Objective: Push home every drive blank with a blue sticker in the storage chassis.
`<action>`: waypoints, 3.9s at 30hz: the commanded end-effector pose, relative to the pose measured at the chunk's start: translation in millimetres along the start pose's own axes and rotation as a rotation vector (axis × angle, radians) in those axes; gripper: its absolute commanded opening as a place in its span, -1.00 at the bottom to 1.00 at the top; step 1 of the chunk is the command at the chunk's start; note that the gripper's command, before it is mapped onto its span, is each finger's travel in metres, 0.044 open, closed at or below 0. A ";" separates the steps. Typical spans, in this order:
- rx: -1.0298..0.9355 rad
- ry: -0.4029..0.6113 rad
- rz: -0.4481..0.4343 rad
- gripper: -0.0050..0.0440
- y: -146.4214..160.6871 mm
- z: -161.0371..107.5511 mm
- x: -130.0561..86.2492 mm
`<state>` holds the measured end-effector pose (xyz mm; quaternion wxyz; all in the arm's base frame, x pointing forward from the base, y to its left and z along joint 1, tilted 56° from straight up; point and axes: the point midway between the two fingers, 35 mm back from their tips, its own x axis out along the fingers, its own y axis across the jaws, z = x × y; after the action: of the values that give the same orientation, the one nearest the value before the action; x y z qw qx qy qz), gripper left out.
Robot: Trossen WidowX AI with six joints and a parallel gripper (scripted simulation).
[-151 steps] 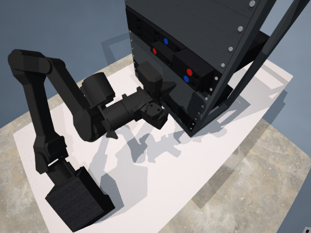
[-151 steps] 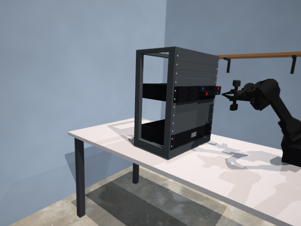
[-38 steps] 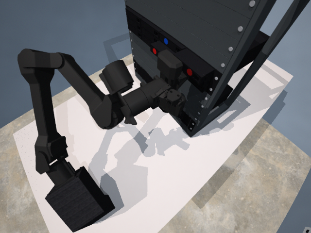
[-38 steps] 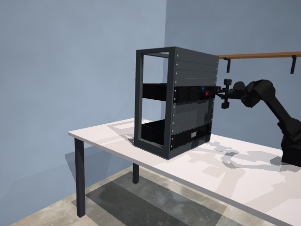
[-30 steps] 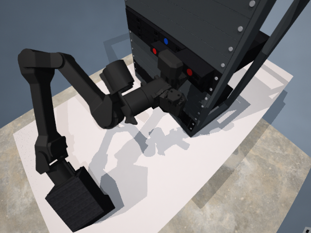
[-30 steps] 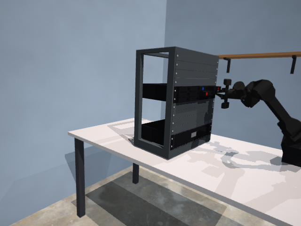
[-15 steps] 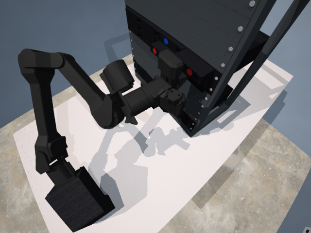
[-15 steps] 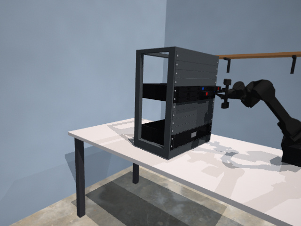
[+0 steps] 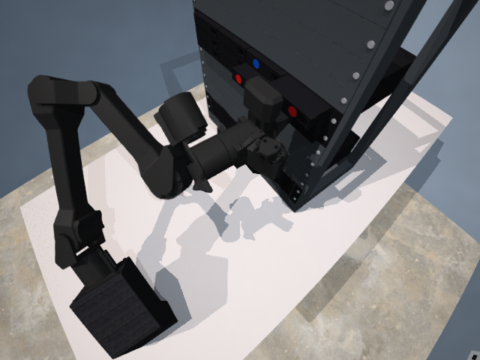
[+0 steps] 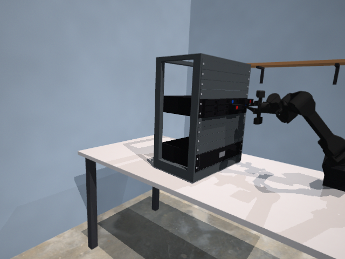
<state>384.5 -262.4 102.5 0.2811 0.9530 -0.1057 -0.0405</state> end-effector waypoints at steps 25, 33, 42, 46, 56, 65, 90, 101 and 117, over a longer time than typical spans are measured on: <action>-0.010 0.010 0.023 -0.80 10.0 -5.1 7.1; -0.010 0.010 0.023 -0.80 10.6 -5.2 8.9; -0.010 0.010 0.023 -0.80 10.9 -5.2 10.1; -0.010 0.010 0.023 -0.80 10.9 -5.2 10.1; -0.010 0.010 0.023 -0.80 10.9 -5.2 10.1; -0.010 0.010 0.023 -0.80 10.9 -5.2 10.1; -0.010 0.010 0.023 -0.80 11.8 -5.4 13.0; -0.010 0.010 0.023 -0.80 11.8 -5.4 13.0; -0.010 0.010 0.023 -0.80 12.8 -5.6 17.2</action>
<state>395.7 -265.5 102.7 0.2796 0.9538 -0.1016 -0.0418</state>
